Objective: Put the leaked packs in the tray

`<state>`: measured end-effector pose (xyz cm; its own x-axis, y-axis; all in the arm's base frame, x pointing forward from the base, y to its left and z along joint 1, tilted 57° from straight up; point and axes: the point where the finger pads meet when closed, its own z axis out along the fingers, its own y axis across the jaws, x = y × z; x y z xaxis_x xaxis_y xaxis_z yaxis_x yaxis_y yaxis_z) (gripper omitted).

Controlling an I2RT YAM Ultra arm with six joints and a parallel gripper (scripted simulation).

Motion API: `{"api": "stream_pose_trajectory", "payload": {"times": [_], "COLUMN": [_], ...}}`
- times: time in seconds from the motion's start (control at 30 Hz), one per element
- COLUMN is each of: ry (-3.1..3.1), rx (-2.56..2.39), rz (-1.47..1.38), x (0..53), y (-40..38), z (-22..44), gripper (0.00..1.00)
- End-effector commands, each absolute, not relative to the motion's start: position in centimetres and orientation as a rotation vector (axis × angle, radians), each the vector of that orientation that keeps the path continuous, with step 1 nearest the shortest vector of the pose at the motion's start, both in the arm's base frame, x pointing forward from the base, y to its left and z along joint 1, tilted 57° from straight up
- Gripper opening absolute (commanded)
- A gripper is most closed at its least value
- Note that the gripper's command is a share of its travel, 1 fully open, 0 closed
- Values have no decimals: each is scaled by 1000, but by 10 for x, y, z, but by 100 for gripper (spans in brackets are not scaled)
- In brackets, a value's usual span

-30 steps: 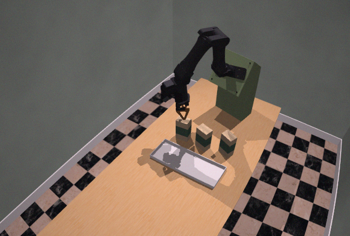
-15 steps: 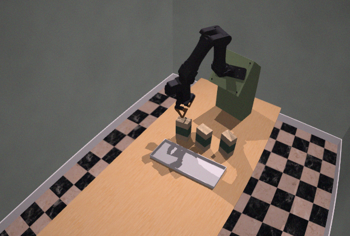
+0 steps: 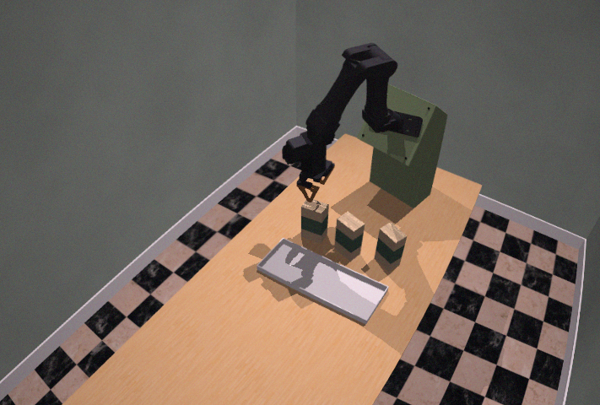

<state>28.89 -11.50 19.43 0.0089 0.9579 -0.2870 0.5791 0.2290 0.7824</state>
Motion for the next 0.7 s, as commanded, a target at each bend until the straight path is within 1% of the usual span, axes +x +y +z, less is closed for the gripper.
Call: {"api": "stream_pose_trajectory", "payload": {"times": [0.0,0.1,0.13,0.67], "ry": [1641,1641,1642,1642], "rx": [1434,1434,1435,1434], "rz": [569,569,569,569], "x": [289,289,289,289], "y": [-116,-116,-116,-116], "z": [203,202,202,202], "gripper": [100,100,79,79]}}
